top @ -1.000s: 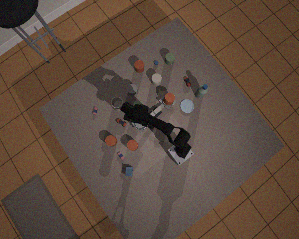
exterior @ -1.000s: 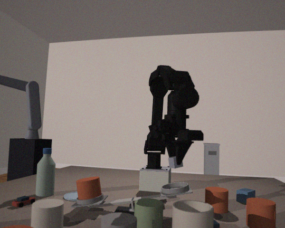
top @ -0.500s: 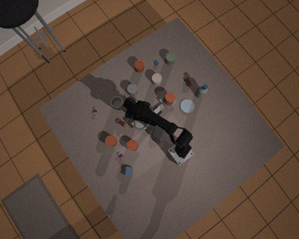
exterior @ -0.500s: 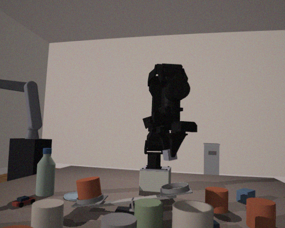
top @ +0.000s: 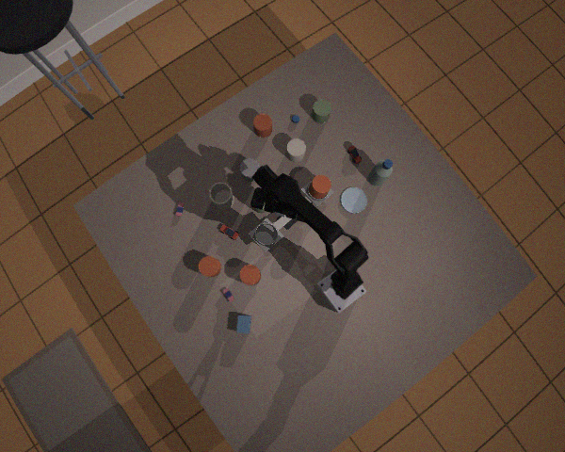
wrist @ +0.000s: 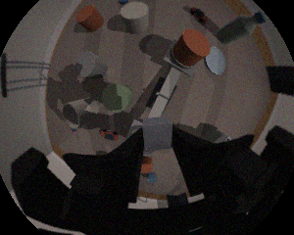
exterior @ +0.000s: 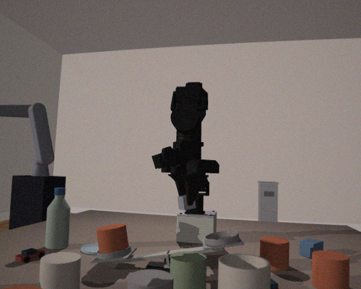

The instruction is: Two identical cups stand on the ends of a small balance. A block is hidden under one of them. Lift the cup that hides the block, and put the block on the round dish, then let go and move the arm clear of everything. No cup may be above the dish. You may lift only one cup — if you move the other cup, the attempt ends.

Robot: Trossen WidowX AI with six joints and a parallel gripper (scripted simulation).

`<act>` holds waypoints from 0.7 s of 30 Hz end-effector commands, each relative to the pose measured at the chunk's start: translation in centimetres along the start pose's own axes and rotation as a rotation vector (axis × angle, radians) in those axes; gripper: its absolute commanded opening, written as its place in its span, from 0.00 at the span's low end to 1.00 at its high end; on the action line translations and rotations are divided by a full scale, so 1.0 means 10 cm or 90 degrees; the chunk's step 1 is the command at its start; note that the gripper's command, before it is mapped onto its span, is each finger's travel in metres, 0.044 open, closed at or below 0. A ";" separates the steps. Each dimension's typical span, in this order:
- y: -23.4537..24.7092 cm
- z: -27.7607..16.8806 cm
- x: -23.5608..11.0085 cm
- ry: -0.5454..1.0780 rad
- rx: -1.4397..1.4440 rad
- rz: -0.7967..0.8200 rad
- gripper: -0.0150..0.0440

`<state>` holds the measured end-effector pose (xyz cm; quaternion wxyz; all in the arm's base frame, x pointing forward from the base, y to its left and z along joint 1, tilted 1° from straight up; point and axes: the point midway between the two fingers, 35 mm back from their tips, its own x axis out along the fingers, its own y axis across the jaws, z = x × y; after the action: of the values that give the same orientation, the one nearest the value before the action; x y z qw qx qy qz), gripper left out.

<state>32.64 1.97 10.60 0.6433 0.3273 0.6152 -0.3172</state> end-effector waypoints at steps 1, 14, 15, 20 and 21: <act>-0.12 0.21 0.06 -0.002 0.000 0.002 0.25; -0.60 0.77 0.23 -0.010 0.010 0.002 0.25; -0.64 0.81 0.25 -0.010 0.011 0.002 0.25; -0.87 0.99 0.31 -0.013 0.016 0.001 0.25; -0.91 1.02 0.32 -0.014 0.016 0.001 0.25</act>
<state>31.90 -9.84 7.96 0.6461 0.3325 0.6035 -0.3283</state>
